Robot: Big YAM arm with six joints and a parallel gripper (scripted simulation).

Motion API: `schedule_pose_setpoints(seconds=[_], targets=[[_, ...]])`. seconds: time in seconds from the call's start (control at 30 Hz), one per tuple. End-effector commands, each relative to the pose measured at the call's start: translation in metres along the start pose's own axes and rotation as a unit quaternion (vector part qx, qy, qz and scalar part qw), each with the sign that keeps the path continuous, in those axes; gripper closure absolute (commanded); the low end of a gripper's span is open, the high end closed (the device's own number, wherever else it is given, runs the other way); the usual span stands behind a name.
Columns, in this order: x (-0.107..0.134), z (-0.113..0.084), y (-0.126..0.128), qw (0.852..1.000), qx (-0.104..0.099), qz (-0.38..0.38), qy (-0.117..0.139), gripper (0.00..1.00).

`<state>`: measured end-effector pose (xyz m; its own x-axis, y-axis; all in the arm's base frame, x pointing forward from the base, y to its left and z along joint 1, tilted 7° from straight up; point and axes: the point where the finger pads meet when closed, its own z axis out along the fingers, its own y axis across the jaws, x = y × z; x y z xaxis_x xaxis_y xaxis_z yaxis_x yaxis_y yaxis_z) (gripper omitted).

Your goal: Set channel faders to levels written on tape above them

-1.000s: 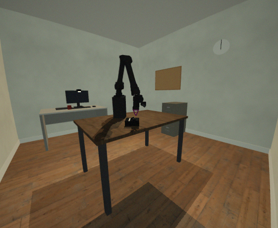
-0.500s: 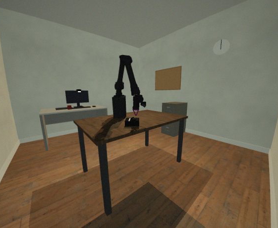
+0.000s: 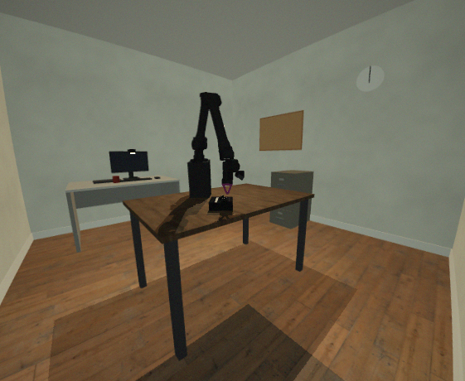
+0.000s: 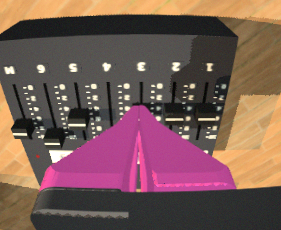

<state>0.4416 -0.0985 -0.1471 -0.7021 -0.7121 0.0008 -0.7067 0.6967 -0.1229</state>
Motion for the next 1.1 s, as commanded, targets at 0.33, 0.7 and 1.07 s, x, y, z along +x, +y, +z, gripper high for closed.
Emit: schedule_pose_setpoints(seconds=[0.33, 0.7, 1.07], targets=[[-0.007, 0.008, -0.017, 1.0, 0.013, -0.003, -0.011, 1.0], [-0.007, 0.014, -0.018, 1.0, 0.014, -0.003, -0.012, 1.0], [-0.007, 0.015, -0.017, 1.0, 0.014, -0.003, -0.012, 1.0]])
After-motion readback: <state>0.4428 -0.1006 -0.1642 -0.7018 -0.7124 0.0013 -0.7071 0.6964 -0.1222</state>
